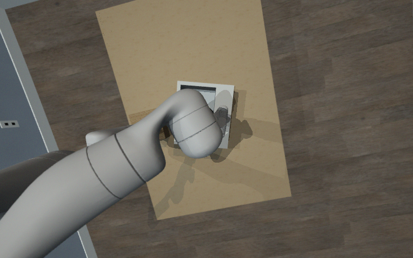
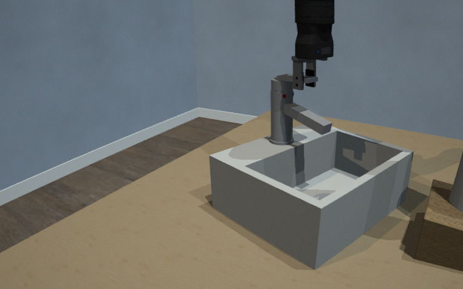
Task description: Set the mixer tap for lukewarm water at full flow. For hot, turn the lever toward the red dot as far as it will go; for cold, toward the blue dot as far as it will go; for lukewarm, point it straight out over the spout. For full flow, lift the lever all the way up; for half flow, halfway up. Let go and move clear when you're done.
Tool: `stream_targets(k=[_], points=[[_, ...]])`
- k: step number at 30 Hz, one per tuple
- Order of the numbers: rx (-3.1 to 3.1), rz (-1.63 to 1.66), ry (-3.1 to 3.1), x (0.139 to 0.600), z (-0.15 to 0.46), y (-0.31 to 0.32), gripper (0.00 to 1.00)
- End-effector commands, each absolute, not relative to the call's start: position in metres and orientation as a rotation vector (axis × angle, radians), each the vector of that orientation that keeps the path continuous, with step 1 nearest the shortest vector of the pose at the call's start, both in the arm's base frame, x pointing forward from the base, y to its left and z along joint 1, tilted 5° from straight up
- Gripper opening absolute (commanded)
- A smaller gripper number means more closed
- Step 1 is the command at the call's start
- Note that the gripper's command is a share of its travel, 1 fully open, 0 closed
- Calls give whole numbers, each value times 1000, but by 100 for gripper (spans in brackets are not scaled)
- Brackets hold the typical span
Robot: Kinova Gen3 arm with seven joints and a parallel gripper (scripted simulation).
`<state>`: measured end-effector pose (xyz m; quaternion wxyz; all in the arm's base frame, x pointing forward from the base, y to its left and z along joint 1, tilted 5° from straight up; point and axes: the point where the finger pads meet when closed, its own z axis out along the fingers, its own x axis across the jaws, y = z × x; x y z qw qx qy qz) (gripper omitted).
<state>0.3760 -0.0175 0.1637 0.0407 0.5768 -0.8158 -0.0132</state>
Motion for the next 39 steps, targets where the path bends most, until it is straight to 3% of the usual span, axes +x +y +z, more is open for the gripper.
stream_targets(k=[1, 39], points=[[1756, -37, -2506, 377, 164, -17, 0], [1746, -37, -2513, 377, 164, -16, 0]])
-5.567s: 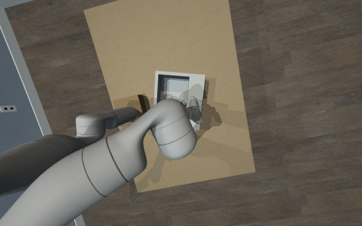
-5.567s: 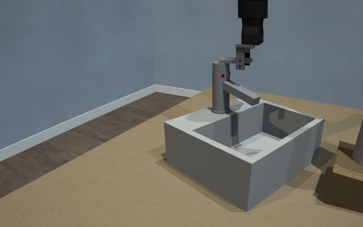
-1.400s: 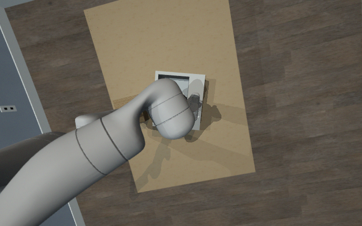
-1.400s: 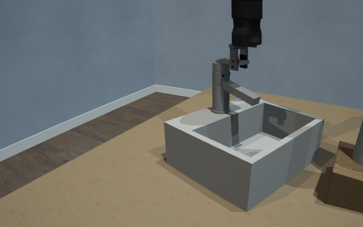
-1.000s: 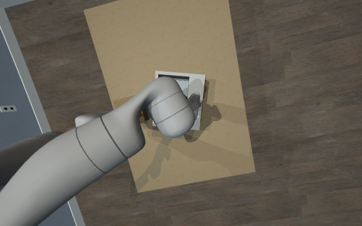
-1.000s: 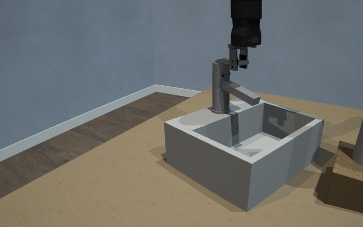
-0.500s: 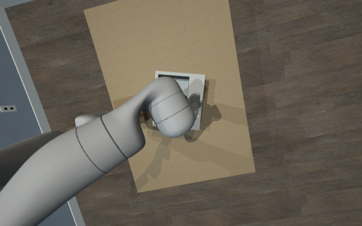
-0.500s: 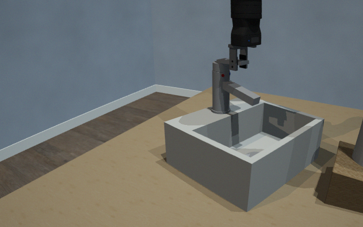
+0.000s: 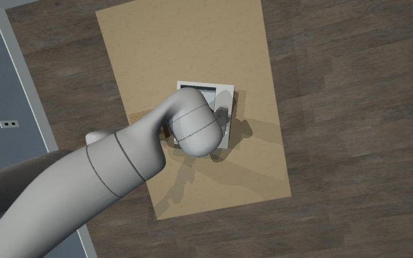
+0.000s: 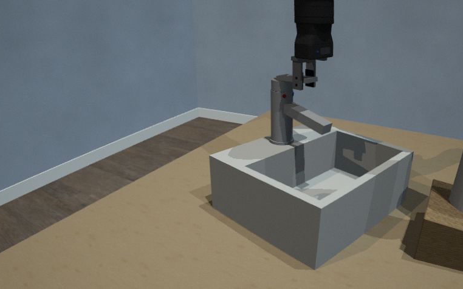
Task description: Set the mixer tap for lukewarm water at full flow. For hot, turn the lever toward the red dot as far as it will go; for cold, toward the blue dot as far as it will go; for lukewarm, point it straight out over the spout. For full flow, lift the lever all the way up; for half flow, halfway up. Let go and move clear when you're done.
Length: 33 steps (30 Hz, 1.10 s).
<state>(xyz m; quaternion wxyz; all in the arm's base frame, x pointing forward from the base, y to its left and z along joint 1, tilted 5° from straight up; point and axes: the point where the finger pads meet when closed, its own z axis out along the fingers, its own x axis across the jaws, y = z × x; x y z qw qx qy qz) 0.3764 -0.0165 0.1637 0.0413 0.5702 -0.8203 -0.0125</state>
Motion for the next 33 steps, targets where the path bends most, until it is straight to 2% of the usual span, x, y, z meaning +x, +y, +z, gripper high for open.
stream_targets(k=[1, 3, 4, 33], points=[[1746, -37, -2513, 377, 164, -16, 0], [1746, -37, -2513, 377, 164, -16, 0], [1746, -37, -2513, 377, 164, -16, 100], [1746, -37, -2513, 377, 164, -16, 100]])
